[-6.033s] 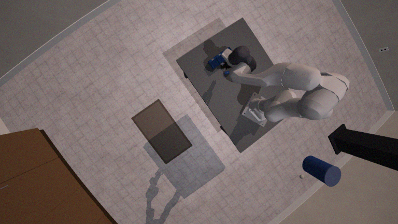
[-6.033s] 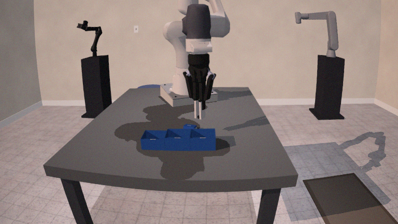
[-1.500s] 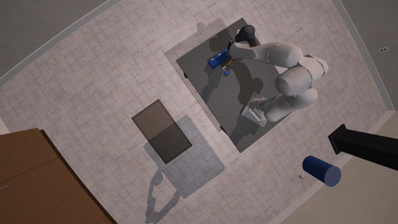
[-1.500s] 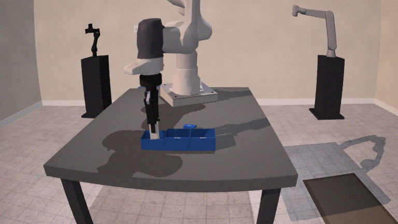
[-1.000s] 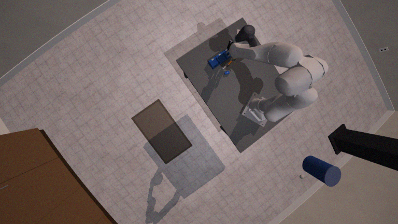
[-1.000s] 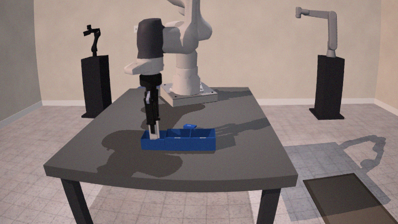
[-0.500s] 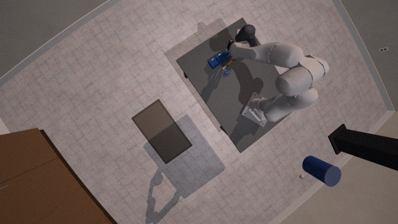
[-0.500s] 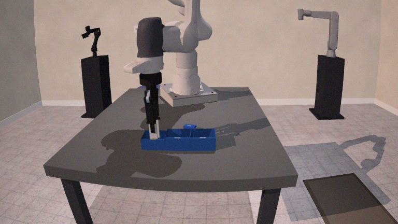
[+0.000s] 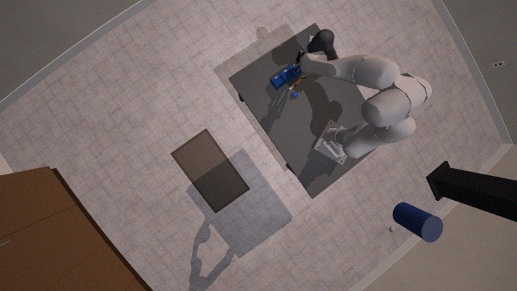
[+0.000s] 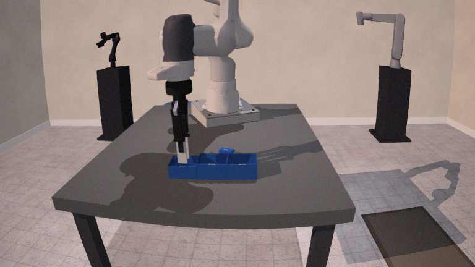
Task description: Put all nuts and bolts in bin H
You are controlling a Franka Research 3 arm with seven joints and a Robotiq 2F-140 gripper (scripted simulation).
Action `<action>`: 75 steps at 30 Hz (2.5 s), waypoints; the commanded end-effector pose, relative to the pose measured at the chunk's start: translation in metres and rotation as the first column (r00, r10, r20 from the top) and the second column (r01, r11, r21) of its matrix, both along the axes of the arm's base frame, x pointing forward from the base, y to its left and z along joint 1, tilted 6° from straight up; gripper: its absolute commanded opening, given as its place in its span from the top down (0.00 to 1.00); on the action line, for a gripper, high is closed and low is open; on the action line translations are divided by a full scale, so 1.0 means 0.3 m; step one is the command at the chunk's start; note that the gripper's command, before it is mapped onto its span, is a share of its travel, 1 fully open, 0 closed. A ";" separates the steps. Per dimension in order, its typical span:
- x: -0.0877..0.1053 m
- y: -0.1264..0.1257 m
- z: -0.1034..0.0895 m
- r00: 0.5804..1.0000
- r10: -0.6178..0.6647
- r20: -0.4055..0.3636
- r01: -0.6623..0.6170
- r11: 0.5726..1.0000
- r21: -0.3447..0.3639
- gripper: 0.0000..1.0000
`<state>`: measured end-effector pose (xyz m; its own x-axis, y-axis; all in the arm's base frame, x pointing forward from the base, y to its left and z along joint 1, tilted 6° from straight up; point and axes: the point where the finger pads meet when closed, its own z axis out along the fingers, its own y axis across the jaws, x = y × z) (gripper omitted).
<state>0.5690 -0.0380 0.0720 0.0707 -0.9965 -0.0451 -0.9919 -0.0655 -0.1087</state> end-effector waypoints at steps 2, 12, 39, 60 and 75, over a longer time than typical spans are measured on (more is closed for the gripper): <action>-0.011 0.002 0.013 1.000 -0.005 -0.009 0.005 1.000 -0.001 0.81; -0.019 -0.003 0.095 1.000 -0.005 -0.009 0.005 1.000 -0.001 0.81; -0.019 -0.003 0.095 1.000 -0.005 -0.009 0.005 1.000 -0.001 0.81; -0.019 -0.003 0.095 1.000 -0.005 -0.009 0.005 1.000 -0.001 0.81; -0.019 -0.003 0.095 1.000 -0.005 -0.009 0.005 1.000 -0.001 0.81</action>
<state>0.5637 -0.0392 0.1001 0.0671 -0.9967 -0.0464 -0.9929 -0.0621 -0.1013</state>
